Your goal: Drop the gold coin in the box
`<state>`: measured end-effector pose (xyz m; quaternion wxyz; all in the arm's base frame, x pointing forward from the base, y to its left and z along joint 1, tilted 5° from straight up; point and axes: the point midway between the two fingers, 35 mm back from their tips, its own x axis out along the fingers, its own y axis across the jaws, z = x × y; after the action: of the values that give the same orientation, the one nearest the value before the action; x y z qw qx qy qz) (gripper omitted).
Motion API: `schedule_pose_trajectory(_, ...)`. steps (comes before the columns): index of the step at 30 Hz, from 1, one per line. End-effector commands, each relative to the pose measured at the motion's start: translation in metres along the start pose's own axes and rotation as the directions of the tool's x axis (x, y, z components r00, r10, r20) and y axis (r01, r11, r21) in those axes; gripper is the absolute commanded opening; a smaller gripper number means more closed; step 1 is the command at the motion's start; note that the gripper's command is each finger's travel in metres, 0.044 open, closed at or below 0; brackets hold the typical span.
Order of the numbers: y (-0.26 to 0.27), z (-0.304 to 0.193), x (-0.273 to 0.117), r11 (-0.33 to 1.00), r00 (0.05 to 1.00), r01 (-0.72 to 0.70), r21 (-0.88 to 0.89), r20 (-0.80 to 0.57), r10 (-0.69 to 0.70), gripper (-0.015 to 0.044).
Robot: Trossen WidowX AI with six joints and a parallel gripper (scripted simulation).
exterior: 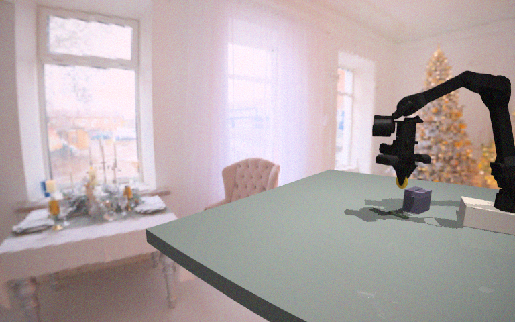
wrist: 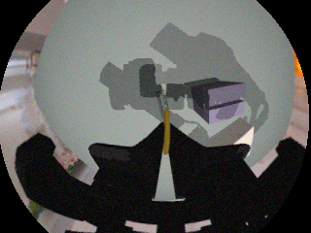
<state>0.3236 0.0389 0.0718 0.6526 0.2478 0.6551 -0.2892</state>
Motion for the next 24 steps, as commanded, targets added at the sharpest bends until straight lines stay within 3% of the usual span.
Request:
schedule_pose_trajectory(1, 0.0004, 0.0008, -0.0009, 0.993, 1.000, -0.001, 0.119, 0.002, 0.001, 0.0000)
schedule_pose_trajectory(12, 0.0007, 0.0018, -0.0010, 0.879, 1.000, -0.001, 0.477, 0.002, 0.001, 0.0000)
schedule_pose_trajectory(24, 0.0010, 0.0029, -0.0011, 0.615, 1.000, -0.002, 0.789, 0.002, 0.001, 0.0000)
